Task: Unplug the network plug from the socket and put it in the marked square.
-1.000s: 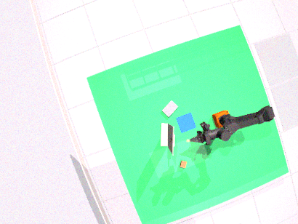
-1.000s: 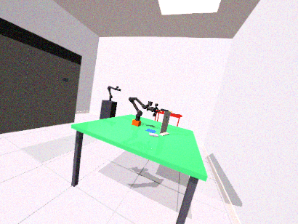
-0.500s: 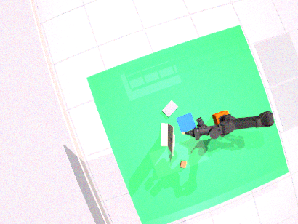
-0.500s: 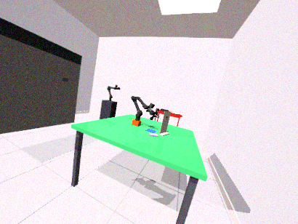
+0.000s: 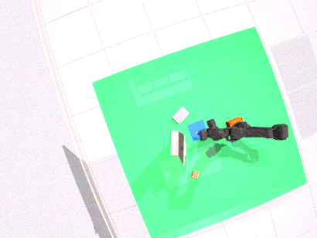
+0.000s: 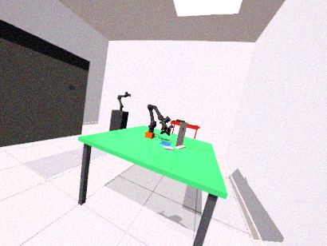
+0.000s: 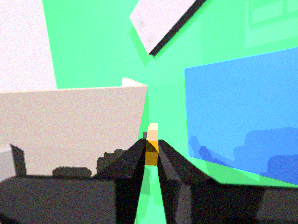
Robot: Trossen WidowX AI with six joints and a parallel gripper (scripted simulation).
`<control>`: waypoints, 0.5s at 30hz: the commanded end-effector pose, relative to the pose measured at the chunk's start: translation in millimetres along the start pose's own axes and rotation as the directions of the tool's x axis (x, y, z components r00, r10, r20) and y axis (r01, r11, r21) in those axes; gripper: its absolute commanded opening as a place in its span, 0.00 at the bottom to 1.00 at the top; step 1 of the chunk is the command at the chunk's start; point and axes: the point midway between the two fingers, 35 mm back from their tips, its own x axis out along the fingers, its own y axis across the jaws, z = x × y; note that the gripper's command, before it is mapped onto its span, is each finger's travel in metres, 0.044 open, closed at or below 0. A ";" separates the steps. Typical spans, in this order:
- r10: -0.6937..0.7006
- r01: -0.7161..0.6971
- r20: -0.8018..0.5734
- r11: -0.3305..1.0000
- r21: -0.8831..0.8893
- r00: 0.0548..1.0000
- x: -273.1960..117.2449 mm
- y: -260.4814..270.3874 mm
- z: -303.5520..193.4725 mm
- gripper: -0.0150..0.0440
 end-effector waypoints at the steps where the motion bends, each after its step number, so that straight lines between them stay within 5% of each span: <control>1: -0.119 0.119 -0.009 0.992 0.028 0.993 5.1 -20.6 7.1 0.25; 15: -0.160 0.160 -0.013 0.986 0.041 0.987 11.9 -31.9 9.3 0.25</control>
